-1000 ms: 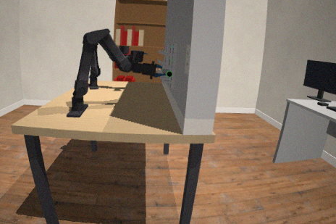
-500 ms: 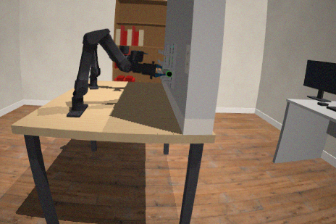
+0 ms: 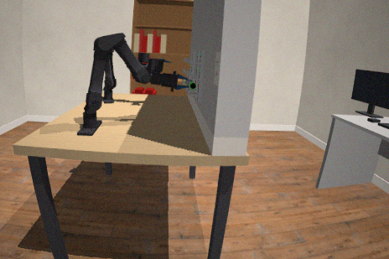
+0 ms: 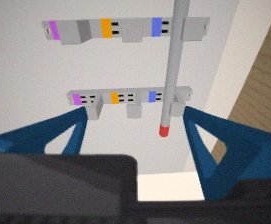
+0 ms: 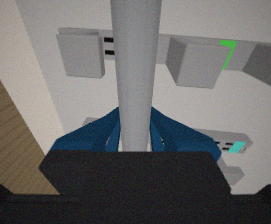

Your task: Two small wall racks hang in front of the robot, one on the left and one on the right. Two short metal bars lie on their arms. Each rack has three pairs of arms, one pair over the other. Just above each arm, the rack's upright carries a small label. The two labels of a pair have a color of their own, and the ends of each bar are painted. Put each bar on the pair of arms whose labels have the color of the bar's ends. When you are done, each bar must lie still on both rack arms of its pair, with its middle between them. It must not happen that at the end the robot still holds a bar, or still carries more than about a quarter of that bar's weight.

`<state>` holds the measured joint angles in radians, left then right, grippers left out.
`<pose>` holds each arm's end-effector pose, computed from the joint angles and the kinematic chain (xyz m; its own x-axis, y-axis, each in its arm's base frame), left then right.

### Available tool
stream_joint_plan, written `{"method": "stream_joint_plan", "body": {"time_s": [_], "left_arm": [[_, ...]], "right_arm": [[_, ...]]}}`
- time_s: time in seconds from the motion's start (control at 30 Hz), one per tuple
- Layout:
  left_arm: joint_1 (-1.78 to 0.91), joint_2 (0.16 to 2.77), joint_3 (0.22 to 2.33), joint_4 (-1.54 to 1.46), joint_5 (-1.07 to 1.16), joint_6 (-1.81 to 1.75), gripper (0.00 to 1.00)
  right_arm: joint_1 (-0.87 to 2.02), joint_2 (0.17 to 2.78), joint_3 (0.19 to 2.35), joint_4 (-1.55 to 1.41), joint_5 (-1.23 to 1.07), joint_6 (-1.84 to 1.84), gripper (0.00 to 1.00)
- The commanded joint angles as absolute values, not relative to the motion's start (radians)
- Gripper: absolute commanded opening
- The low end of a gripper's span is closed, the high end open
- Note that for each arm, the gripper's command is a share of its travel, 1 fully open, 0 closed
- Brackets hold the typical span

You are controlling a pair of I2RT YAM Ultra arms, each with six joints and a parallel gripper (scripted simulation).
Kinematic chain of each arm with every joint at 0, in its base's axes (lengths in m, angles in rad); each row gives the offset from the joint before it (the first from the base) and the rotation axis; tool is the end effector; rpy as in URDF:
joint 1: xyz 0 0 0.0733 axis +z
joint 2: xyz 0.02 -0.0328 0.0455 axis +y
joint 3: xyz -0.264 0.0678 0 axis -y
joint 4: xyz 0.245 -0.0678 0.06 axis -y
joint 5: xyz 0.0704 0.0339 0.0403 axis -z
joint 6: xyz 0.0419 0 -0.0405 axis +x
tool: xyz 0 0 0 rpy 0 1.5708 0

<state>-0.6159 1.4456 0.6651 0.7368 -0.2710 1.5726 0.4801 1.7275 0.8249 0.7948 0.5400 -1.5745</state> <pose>0.2634 -0.1713 0.2459 0.3384 0.9409 0.0135 0.0350 -0.0269 0.9990 0.3339 0.1508 0.2128 -0.0569 -0.9966 0.0590 -0.0956 -0.0534 -0.9940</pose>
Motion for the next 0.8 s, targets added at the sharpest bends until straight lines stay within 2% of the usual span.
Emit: {"method": "stream_joint_plan", "body": {"time_s": [0.0, 0.77], "left_arm": [[-0.622, 1.443, 0.681, 0.762, -0.279, 1.571, 1.00], [-0.622, 1.443, 0.681, 0.762, -0.279, 1.571, 1.00]], "right_arm": [[0.493, 1.680, 0.821, 0.856, 0.554, -1.568, 0.00], [0.527, 1.624, 0.753, 0.868, 0.588, -1.568, 0.00]]}}
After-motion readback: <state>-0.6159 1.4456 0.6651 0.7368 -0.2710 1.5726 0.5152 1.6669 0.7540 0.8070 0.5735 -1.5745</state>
